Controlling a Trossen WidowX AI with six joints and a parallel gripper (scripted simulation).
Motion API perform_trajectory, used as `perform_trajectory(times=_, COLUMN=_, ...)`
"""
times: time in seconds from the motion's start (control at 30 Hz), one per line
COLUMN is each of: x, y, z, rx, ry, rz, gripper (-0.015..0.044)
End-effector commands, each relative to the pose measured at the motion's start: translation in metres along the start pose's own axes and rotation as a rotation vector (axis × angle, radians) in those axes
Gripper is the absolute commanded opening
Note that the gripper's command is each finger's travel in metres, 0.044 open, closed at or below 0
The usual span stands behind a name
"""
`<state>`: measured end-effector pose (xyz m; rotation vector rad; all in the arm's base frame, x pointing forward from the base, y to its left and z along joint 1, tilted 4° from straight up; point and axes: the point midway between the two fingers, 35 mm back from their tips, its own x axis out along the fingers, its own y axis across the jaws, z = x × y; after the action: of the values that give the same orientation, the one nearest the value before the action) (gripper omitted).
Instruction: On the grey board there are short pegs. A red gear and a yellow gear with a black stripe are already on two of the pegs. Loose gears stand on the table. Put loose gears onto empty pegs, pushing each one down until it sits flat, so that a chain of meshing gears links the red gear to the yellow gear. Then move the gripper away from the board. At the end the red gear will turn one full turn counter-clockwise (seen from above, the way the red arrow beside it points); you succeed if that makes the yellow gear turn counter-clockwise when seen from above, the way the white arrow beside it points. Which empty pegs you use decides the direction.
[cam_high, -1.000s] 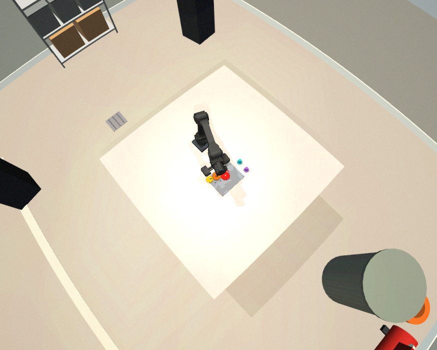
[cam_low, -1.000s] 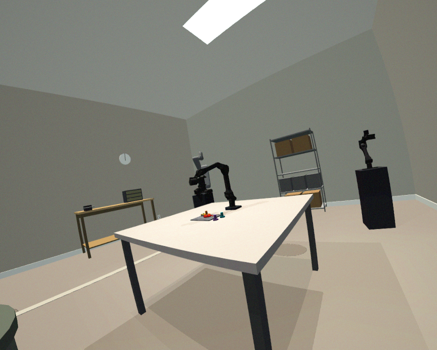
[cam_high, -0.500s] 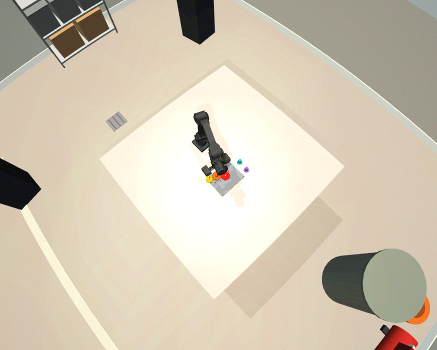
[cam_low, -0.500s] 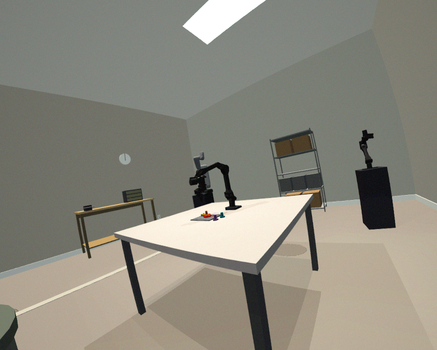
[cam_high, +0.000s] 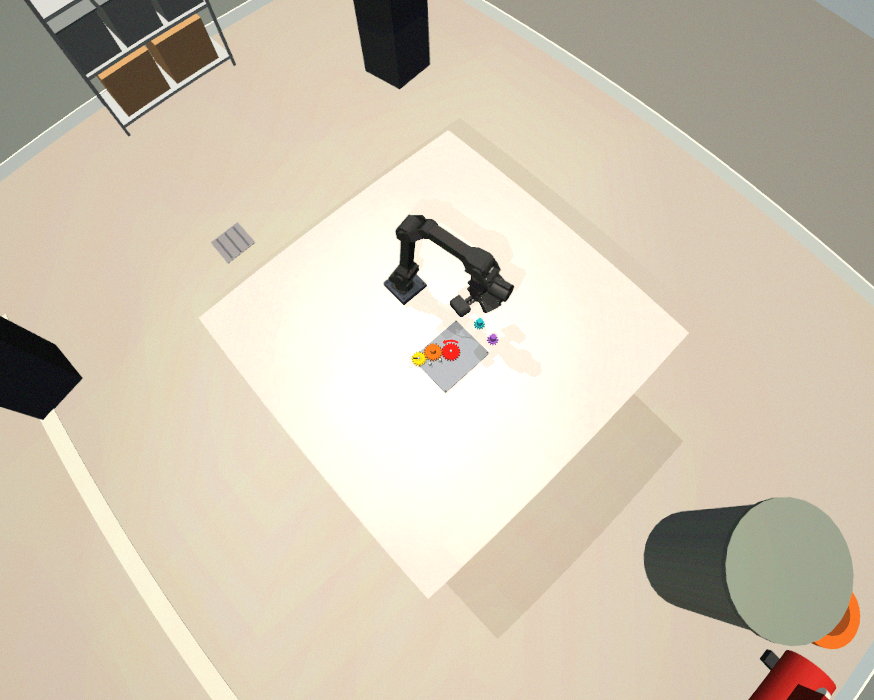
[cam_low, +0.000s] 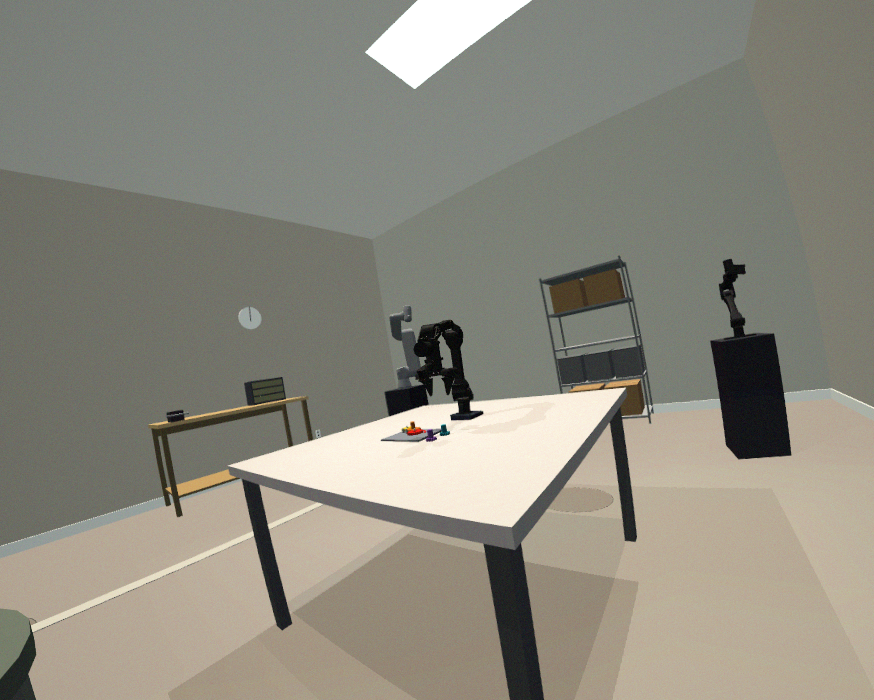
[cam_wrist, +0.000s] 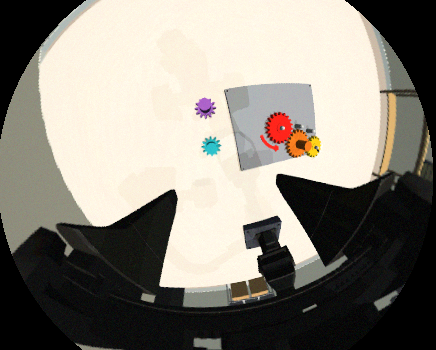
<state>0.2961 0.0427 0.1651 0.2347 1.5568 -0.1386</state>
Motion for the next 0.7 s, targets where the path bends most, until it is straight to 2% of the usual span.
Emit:
perform_trajectory(times=0.0, x=-0.008, y=0.053, z=-0.023, rx=0.01, ry=0.008, rz=0.012, gripper=0.044)
perform_trajectory(times=0.27, x=-0.023, y=0.135, z=-0.093, rx=0.028, ry=0.025, rz=0.025, gripper=0.044)
perform_trajectory(times=0.67, x=-0.023, y=0.137, z=-0.095, rx=0.028, ry=0.026, rz=0.025, gripper=0.044)
